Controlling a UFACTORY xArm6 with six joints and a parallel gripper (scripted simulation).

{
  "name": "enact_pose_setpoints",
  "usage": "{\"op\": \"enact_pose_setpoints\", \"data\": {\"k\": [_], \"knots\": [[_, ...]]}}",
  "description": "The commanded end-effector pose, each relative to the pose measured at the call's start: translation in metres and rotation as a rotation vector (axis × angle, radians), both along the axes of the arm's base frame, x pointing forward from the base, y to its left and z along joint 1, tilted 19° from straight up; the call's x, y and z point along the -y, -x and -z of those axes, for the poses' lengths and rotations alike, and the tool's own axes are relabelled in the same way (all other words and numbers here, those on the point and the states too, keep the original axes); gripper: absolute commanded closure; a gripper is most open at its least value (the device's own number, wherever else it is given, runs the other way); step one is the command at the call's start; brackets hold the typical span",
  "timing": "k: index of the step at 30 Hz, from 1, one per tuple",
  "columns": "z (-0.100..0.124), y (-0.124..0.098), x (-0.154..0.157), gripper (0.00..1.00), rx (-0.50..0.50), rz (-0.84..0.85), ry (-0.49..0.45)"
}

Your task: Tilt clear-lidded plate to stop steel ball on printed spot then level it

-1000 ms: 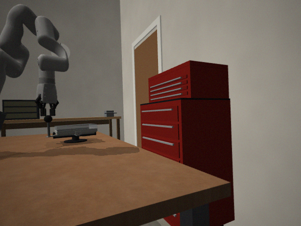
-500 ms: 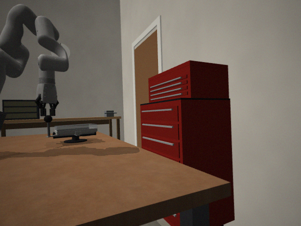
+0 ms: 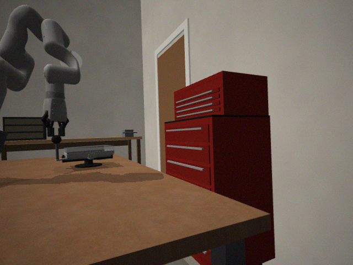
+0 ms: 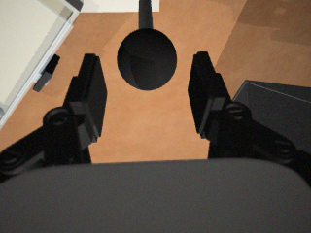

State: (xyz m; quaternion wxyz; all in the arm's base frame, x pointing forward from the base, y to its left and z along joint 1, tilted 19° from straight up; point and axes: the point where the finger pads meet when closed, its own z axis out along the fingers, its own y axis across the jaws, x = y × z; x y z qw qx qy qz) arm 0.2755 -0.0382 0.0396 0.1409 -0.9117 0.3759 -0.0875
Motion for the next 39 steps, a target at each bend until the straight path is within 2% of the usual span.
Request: {"op": "enact_pose_setpoints", "data": {"k": [1, 39], "knots": [[0.003, -0.001, 0.0, 0.39, 0.001, 0.0, 0.001], [0.029, -0.009, -0.006, 0.39, 0.001, 0.0, 0.0]]}}
